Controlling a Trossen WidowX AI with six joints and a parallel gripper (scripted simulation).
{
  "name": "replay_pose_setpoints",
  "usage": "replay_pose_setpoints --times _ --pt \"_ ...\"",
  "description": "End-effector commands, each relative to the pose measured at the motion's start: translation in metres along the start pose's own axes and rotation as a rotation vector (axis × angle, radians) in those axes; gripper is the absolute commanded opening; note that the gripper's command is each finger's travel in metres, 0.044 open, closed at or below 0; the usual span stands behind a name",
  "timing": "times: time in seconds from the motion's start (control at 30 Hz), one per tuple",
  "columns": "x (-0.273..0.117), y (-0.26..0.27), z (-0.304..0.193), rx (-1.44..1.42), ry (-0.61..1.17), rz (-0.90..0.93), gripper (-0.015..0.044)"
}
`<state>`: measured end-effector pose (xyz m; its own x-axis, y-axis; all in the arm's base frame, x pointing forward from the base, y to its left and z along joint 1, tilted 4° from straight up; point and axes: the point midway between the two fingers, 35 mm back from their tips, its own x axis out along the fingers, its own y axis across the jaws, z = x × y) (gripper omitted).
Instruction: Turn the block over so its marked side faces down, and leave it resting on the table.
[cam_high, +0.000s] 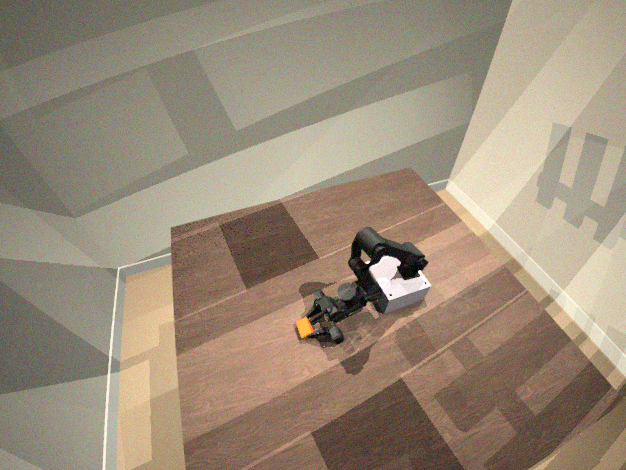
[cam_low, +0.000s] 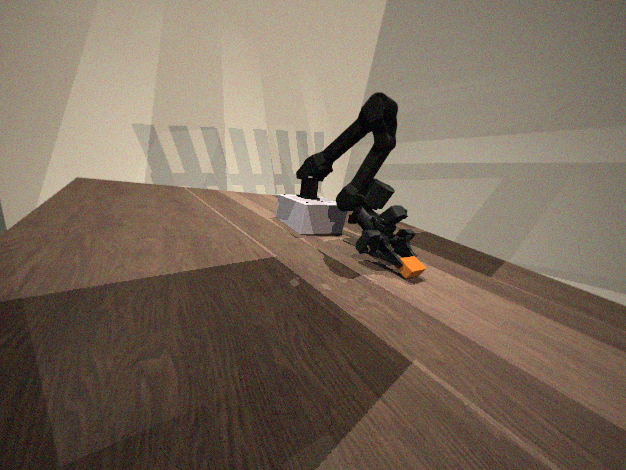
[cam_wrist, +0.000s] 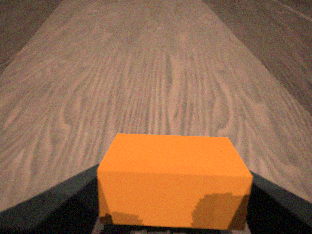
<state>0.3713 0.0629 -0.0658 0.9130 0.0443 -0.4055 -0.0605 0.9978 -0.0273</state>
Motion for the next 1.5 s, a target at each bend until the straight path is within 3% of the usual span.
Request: replay_pose_setpoints --times 0.0,0.57,1.47 --pt "-0.0006 -0.0006 0.0002 -0.004 -0.002 -0.004 0.0000" --pt "-0.0006 -0.0006 0.0002 -0.004 -0.002 -0.004 0.0440" --pt "-0.0006 -0.0006 0.0002 -0.004 -0.002 -0.004 0.0440"
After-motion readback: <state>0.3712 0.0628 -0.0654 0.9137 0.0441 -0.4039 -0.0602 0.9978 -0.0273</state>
